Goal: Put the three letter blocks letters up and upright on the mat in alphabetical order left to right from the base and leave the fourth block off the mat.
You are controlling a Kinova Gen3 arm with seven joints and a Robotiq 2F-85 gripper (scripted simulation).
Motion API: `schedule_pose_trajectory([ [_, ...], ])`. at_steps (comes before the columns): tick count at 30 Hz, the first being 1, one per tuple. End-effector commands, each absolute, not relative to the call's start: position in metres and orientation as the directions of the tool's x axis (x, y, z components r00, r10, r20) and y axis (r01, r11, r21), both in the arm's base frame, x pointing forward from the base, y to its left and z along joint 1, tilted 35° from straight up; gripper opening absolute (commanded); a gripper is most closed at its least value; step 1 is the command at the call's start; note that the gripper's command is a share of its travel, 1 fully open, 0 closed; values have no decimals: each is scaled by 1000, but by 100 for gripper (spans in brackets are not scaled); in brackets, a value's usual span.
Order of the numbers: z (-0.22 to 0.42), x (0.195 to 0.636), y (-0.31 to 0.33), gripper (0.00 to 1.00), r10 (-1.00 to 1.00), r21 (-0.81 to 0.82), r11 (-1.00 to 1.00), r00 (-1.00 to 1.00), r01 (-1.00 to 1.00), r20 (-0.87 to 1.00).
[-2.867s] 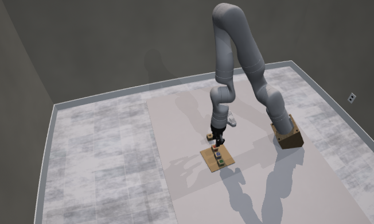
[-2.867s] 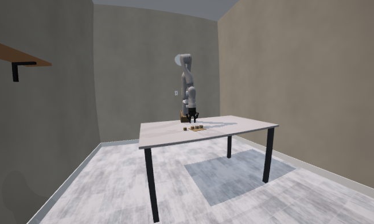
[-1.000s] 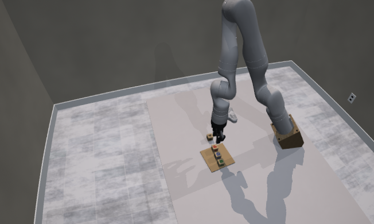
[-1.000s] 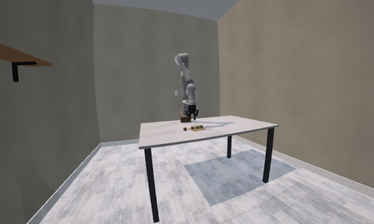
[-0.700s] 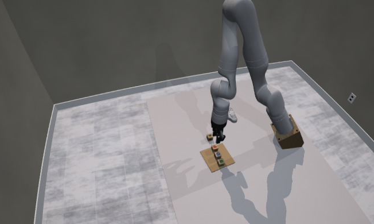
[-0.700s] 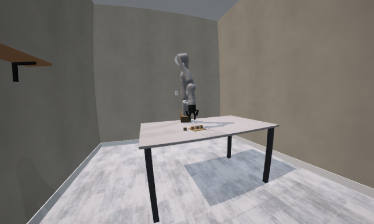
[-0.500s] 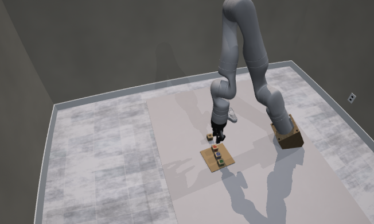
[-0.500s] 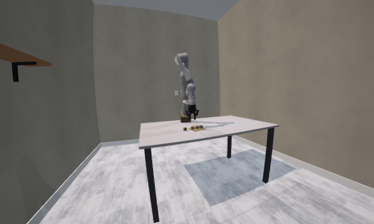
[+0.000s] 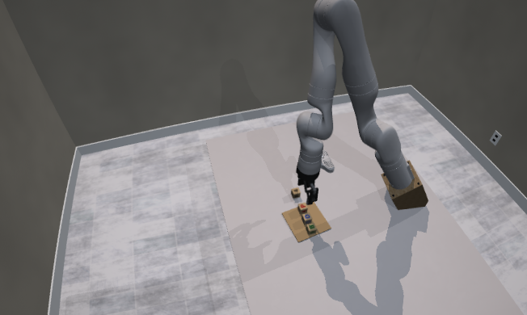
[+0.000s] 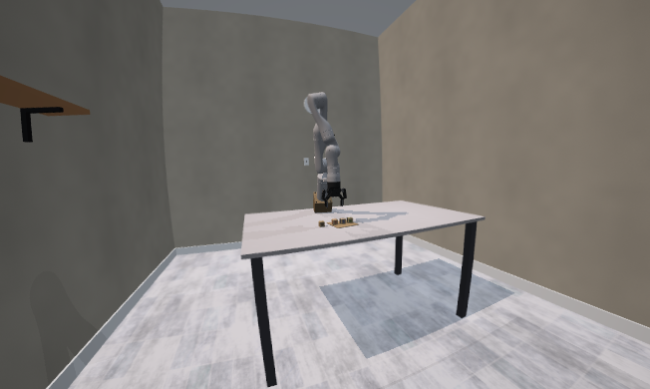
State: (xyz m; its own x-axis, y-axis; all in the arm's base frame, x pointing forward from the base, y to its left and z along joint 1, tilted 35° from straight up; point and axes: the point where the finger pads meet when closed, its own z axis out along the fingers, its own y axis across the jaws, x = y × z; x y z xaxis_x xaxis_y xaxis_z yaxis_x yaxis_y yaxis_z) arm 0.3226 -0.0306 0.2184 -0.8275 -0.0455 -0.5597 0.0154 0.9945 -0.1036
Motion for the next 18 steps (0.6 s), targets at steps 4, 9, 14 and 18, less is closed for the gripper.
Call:
schedule_pose_trajectory([
  [4, 219, 323, -31, 100, -45, -103, 995, -827, 15, -560],
  [9, 219, 323, -31, 100, -45, -103, 995, -827, 15, -560],
  [14, 219, 322, -31, 100, -45, -104, 995, -827, 16, -560],
  [18, 221, 321, -30, 100, -45, -104, 994, -827, 16, -560],
])
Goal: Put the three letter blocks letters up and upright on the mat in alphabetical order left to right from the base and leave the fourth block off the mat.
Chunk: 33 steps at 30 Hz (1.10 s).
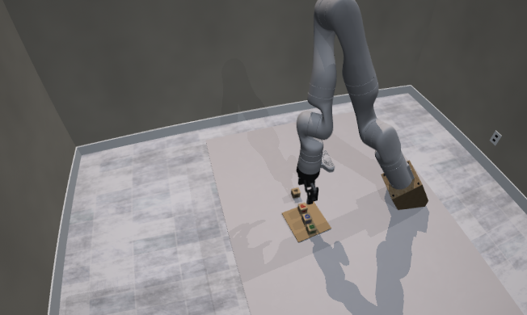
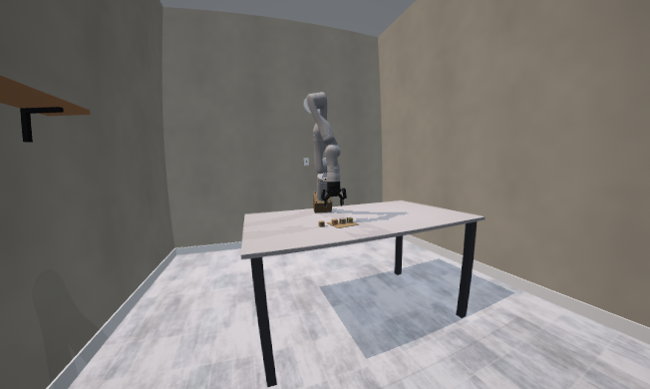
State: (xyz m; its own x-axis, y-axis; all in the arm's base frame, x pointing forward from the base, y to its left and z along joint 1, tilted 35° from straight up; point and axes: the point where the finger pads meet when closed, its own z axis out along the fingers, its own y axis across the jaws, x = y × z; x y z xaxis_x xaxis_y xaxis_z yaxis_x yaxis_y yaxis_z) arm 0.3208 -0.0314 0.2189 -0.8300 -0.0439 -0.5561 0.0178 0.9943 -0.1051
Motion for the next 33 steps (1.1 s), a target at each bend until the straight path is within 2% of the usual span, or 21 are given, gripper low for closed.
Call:
schedule_pose_trajectory([
  [1, 222, 320, -30, 100, -45, -104, 995, -827, 16, -560],
  [33, 281, 280, -23, 100, -45, -103, 995, -827, 15, -560],
])
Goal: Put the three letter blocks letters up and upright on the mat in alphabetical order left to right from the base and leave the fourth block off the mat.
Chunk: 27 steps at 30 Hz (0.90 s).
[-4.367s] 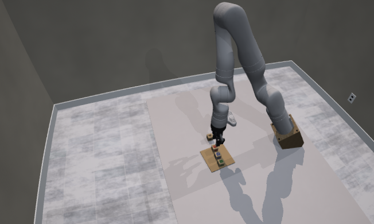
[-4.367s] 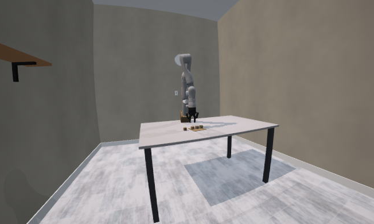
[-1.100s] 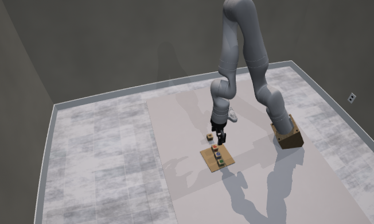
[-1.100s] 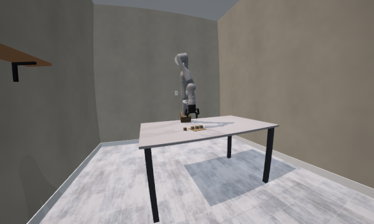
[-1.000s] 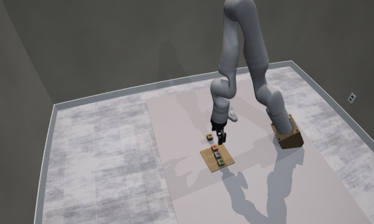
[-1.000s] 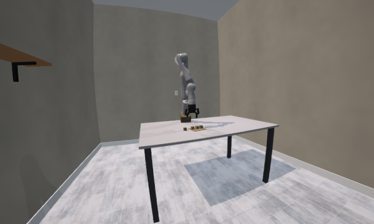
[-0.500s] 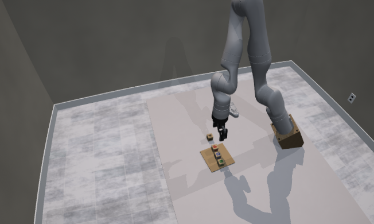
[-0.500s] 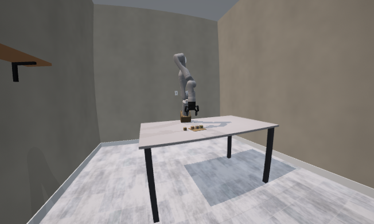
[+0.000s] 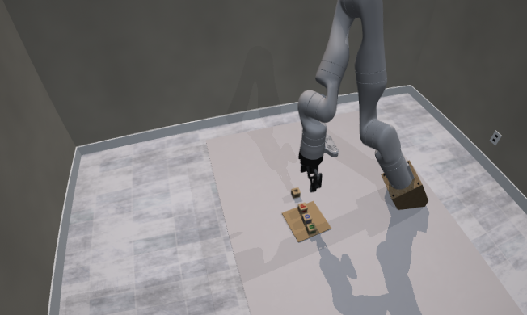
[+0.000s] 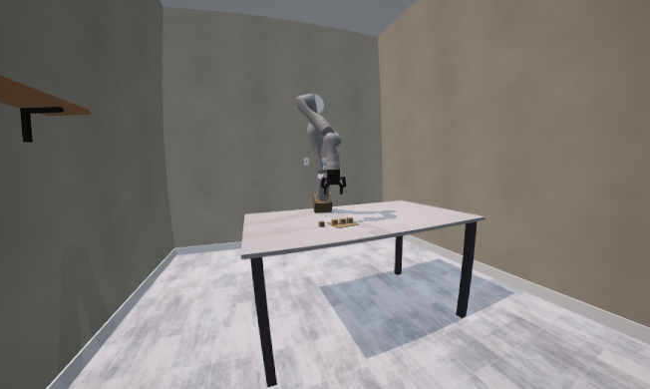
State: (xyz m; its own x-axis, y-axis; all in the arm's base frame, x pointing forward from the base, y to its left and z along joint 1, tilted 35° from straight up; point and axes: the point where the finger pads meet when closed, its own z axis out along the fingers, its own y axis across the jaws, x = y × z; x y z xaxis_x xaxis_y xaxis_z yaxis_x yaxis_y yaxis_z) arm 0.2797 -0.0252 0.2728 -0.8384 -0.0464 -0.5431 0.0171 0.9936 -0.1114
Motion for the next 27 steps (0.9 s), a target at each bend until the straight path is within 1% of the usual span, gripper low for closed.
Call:
schedule_pose_trajectory([
  [1, 282, 279, -23, 100, -45, -103, 995, -827, 15, -560],
  [27, 289, 274, -22, 100, -45, -103, 995, -827, 15, -560],
])
